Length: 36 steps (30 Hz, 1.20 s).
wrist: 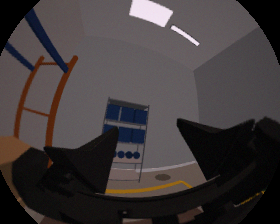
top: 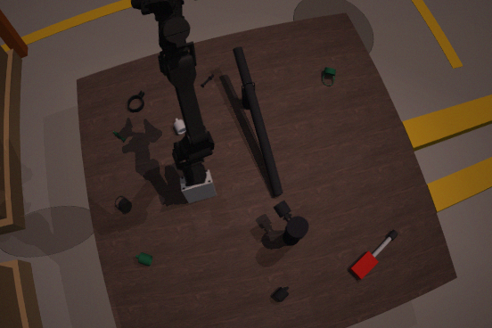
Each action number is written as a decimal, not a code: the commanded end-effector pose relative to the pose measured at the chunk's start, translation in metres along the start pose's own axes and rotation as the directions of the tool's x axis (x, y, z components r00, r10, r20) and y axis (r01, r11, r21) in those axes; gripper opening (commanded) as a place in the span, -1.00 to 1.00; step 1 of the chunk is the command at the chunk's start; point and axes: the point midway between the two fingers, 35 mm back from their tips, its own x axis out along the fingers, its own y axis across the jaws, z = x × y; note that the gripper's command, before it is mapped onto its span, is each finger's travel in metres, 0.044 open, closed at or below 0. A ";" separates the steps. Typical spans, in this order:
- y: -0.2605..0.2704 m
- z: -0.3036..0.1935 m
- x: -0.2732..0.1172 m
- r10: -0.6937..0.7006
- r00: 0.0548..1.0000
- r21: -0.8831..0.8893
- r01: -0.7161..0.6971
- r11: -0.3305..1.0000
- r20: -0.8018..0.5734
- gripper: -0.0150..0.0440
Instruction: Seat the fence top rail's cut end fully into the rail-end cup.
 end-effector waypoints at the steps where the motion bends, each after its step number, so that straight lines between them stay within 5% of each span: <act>1: 0.002 -0.002 0.001 0.002 1.000 -0.004 -0.002 1.000 -0.005 0.95; 13: 0.108 -0.087 0.032 0.099 0.964 -0.309 -0.175 0.935 -0.245 1.00; 21: 0.175 -0.196 0.044 0.107 0.858 -0.470 -0.375 0.799 -0.502 1.00; 36: 0.130 -0.414 0.002 -0.177 0.445 -0.446 -0.622 0.643 -0.878 1.00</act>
